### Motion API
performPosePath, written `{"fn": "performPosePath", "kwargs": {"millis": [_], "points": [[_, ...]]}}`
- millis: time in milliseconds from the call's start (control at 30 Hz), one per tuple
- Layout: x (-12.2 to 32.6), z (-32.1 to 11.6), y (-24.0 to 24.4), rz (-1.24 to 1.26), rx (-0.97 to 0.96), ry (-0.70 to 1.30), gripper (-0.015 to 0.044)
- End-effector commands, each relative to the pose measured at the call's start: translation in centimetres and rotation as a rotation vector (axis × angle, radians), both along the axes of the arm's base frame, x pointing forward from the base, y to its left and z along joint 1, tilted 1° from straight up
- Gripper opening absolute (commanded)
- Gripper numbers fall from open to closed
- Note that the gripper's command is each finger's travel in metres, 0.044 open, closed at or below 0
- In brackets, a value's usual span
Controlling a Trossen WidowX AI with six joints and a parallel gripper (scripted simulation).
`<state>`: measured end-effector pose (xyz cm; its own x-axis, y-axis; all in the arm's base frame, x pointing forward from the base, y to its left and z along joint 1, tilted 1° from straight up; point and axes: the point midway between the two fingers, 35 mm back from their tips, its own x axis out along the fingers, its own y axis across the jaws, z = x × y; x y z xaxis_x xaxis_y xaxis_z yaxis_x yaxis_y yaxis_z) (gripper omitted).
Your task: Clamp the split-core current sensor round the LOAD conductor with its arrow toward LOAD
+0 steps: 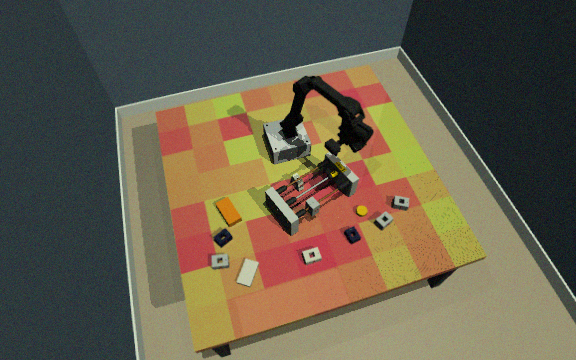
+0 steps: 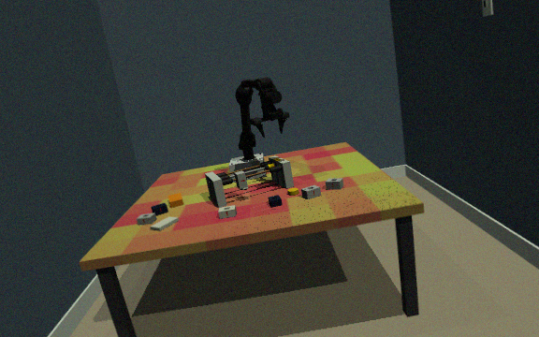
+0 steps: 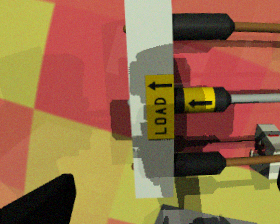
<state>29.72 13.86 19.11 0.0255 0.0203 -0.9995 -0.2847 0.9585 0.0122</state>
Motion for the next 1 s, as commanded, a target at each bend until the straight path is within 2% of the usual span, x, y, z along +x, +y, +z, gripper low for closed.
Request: {"fn": "performPosePath", "kwargs": {"millis": [0,300,367,500,733,967], "points": [[0.0,-0.3,0.1,-0.002,0.000,0.016,0.0440],[0.0,-0.3,0.1,-0.002,0.000,0.016,0.0440],[0.1,-0.6,-0.6,-0.004,0.006,0.011,0.0387],[0.4,-2.7,-5.1,-0.016,0.037,-0.018,0.0282],[-1.4,-7.0,-12.8,-0.035,0.070,-0.093,0.0280],[-5.6,-11.8,-18.6,-0.051,0.066,-0.182,0.0280]]}}
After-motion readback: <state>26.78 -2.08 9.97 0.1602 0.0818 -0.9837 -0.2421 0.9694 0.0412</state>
